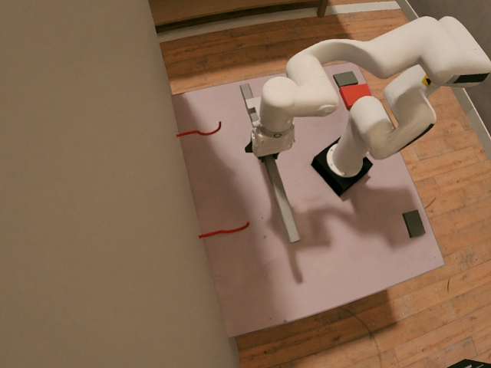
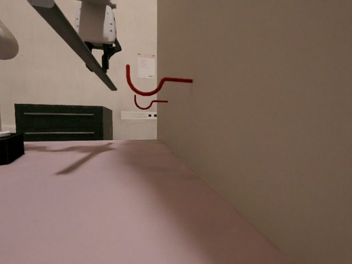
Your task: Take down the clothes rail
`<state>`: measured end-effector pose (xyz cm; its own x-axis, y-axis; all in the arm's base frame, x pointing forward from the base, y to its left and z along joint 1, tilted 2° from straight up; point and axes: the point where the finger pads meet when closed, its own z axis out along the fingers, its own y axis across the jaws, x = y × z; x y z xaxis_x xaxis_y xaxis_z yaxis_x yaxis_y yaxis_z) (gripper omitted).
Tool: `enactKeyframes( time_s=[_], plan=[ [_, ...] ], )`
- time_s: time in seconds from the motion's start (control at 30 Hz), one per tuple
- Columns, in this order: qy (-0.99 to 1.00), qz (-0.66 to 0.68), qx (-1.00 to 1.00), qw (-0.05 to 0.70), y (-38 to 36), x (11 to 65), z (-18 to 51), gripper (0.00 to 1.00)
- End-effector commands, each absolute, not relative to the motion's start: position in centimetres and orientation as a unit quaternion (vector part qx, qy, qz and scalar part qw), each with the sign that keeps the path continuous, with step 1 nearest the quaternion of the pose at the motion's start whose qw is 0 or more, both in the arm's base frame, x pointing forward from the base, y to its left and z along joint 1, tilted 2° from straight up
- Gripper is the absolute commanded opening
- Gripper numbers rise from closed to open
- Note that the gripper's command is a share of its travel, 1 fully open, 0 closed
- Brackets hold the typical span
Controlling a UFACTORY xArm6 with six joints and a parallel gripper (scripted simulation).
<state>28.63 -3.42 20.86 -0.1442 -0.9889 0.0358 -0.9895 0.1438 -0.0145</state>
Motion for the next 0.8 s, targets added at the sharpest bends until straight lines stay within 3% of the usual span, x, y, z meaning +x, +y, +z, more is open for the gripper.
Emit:
enactKeyframes(
  time_s=[0.0, 0.77],
  plan=[
    [-0.756, 0.019, 0.654, 0.007, -3.4, 28.7, 20.8, 0.0],
    [-0.756, 0.019, 0.654, 0.007, -3.6, 28.8, 17.7, 0.0]
  ],
)
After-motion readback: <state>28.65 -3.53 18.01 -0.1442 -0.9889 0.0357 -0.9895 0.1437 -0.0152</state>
